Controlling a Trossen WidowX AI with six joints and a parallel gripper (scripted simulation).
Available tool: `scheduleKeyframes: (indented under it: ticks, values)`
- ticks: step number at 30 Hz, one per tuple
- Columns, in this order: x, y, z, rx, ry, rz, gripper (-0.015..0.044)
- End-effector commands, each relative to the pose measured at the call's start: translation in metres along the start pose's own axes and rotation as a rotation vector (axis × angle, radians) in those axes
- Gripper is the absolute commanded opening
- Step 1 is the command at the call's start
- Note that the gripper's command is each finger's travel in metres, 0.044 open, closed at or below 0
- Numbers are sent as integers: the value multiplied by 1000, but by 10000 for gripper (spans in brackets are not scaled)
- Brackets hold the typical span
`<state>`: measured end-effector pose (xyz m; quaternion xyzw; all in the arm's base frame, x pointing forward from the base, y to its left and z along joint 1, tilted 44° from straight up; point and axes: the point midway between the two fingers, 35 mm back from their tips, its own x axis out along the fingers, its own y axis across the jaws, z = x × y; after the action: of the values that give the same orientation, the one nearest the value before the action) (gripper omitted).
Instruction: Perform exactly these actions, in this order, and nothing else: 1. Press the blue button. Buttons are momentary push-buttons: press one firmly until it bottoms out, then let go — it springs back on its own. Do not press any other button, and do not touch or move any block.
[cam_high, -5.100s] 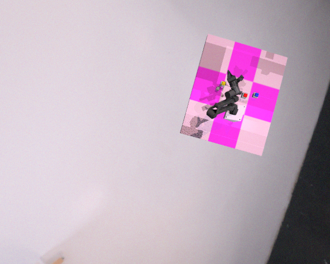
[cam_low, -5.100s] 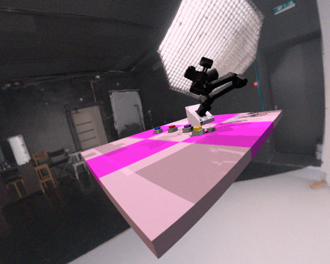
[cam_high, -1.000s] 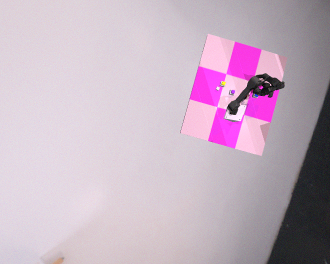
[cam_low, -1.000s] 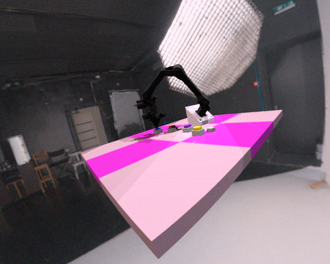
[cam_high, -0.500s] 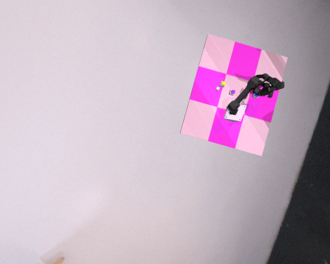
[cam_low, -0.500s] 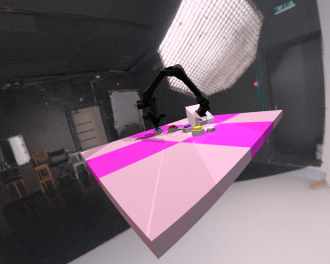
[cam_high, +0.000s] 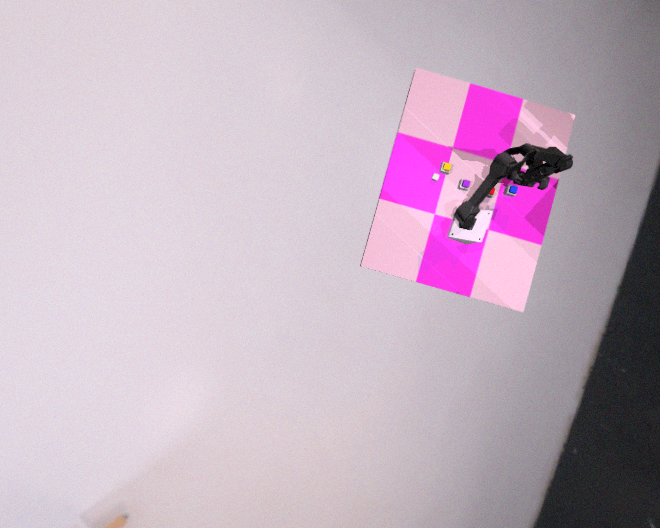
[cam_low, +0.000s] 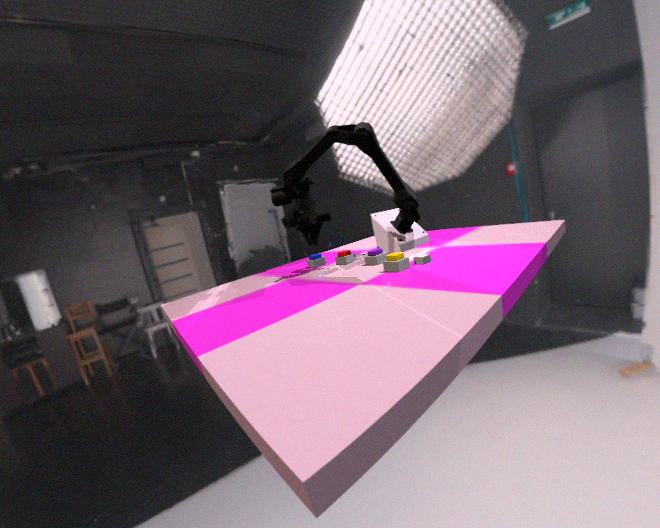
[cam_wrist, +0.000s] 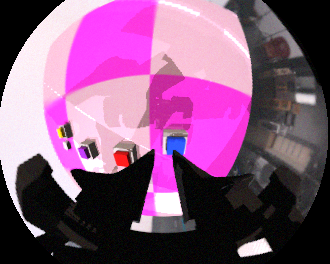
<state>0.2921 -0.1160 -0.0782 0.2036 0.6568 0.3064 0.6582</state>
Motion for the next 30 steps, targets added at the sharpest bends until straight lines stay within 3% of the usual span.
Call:
scheduleKeyframes:
  ticks: [1,9,20,30]
  values:
    - [-18,60,29,-17,3,-23,204]
    - [-42,194,47,-14,-5,-36,400]
    - [-56,367,-20,-24,0,23,400]
    - [-57,380,-31,-25,4,32,400]
